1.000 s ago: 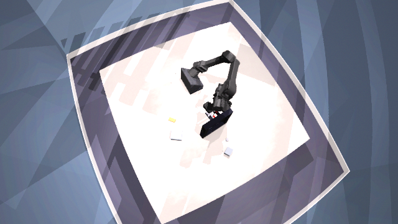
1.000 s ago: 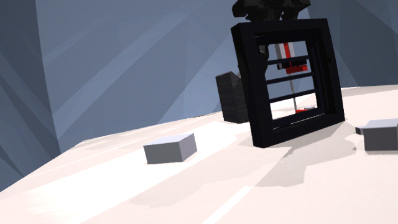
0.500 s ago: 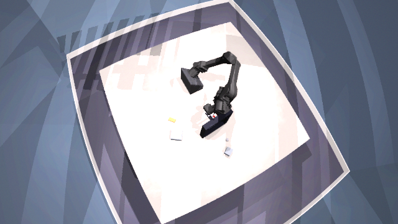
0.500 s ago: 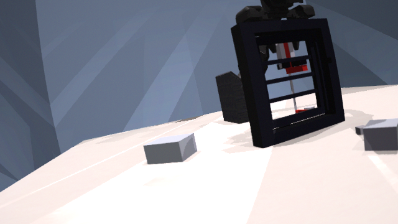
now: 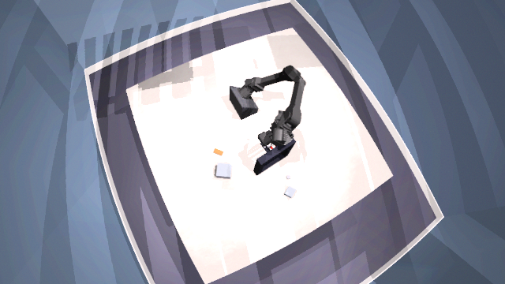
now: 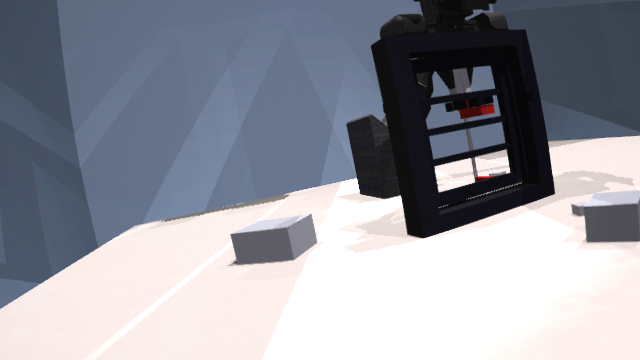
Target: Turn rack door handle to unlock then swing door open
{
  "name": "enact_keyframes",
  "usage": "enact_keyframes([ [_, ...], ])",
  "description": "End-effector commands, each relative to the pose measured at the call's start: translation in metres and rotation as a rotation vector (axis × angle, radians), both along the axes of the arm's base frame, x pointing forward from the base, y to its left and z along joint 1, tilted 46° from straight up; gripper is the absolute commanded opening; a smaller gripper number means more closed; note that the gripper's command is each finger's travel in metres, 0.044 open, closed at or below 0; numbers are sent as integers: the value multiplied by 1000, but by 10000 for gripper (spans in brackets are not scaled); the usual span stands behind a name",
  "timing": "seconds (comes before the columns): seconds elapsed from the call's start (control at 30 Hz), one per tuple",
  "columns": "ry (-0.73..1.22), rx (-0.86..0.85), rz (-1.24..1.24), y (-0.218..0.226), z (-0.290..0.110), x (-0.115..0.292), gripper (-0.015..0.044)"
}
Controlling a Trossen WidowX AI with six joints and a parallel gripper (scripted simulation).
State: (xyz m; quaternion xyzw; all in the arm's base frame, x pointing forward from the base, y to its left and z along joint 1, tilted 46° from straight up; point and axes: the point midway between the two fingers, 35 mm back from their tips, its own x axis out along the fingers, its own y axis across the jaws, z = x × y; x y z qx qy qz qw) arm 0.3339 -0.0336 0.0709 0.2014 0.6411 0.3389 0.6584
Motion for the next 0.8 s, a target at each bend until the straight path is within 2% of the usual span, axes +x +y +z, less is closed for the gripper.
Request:
enact_keyframes([
  [0.0,10,1,-2,1,-1,-1,93],
  [0.33,10,1,-2,1,-1,-1,26],
  [0.47,4,2,4,1,-1,-1,24],
  [0.77,-285,24,293,1,-1,-1,24],
])
